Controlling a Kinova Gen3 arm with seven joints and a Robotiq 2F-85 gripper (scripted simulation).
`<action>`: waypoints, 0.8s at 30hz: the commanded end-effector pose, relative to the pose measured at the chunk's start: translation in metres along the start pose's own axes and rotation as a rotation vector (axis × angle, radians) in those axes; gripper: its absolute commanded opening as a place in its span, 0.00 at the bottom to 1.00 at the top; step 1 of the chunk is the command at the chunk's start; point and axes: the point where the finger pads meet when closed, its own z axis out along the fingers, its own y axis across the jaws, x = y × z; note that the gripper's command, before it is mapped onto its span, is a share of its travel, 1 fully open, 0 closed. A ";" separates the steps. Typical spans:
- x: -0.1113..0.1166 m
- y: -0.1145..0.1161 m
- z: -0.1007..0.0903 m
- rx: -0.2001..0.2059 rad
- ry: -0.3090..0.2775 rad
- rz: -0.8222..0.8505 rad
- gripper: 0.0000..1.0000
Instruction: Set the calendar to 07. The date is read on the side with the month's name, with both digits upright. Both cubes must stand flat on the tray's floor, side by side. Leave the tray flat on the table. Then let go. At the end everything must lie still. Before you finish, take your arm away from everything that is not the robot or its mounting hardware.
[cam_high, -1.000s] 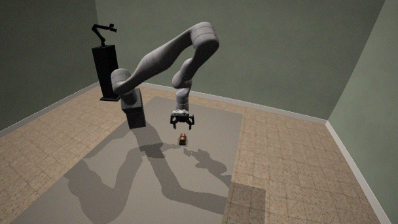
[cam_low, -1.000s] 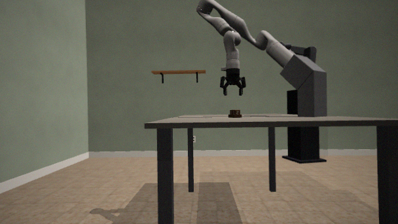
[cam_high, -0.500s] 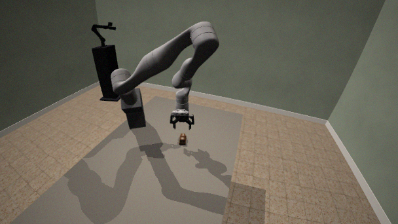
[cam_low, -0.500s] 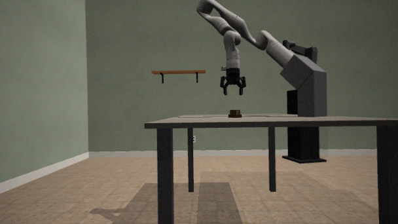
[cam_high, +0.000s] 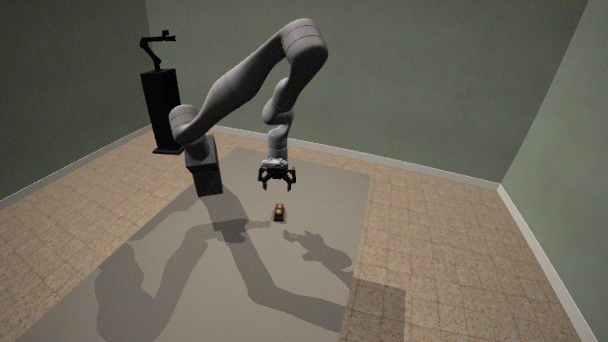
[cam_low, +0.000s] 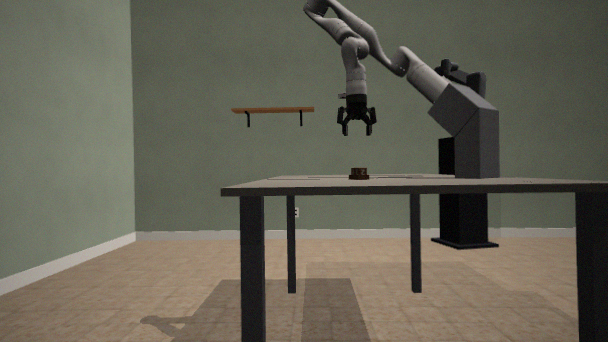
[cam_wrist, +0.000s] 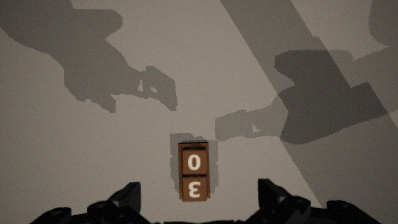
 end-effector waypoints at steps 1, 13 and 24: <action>-0.002 -0.006 -0.014 0.018 -0.010 0.003 1.00; -0.002 -0.006 -0.034 0.017 -0.010 0.003 1.00; -0.002 -0.006 -0.034 0.017 -0.010 0.003 1.00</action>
